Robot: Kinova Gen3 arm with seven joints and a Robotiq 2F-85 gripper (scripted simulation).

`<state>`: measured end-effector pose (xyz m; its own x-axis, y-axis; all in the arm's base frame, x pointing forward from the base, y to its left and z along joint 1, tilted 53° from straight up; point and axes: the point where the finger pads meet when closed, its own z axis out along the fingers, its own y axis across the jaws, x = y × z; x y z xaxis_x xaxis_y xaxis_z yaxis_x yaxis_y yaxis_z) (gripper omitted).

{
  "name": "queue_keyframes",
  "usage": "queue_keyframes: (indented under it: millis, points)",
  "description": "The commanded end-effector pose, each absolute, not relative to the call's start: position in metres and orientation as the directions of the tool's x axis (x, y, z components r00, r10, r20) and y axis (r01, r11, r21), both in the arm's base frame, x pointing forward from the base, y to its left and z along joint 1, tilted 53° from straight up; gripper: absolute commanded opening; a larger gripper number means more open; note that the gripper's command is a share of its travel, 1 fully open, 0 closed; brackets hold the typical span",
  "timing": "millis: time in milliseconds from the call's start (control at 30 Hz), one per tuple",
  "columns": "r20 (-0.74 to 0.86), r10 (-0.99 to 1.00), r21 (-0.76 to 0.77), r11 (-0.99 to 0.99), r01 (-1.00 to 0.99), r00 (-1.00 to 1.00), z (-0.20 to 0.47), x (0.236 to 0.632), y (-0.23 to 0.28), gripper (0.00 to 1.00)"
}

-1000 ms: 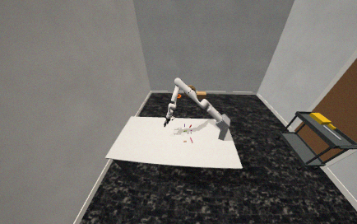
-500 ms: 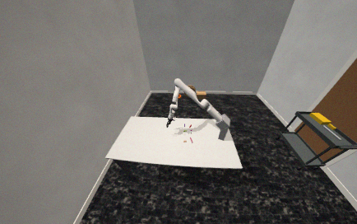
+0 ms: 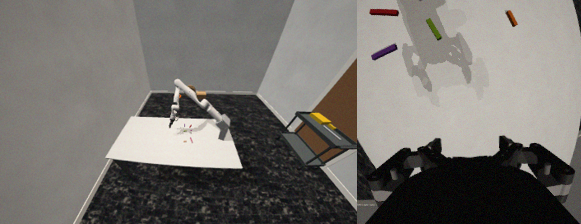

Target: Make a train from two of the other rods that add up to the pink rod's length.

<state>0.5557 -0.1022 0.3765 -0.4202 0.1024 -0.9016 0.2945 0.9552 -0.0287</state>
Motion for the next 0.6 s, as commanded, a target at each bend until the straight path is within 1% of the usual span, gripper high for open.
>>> queue_keyframes:
  millis: [0, 33, 67, 167, 367, 467, 567]
  points:
    - [-0.902, 0.102, -0.028, 0.956, 0.293, -0.420, 0.376, 0.556, -0.101, 1.00]
    - [-0.892, 0.083, -0.060, 0.953, 0.298, -0.445, 0.362, 0.547, -0.109, 1.00]
    - [-0.892, 0.083, -0.060, 0.953, 0.298, -0.445, 0.362, 0.547, -0.109, 1.00]
    - [-0.857, 0.041, -0.138, 0.942, 0.307, -0.513, 0.323, 0.520, -0.130, 1.00]
    - [-0.791, 0.001, -0.236, 0.922, 0.307, -0.612, 0.270, 0.475, -0.156, 1.00]
    - [-0.767, -0.007, -0.263, 0.916, 0.304, -0.642, 0.254, 0.460, -0.163, 1.00]
    - [-0.761, -0.008, -0.269, 0.914, 0.303, -0.649, 0.250, 0.456, -0.165, 1.00]
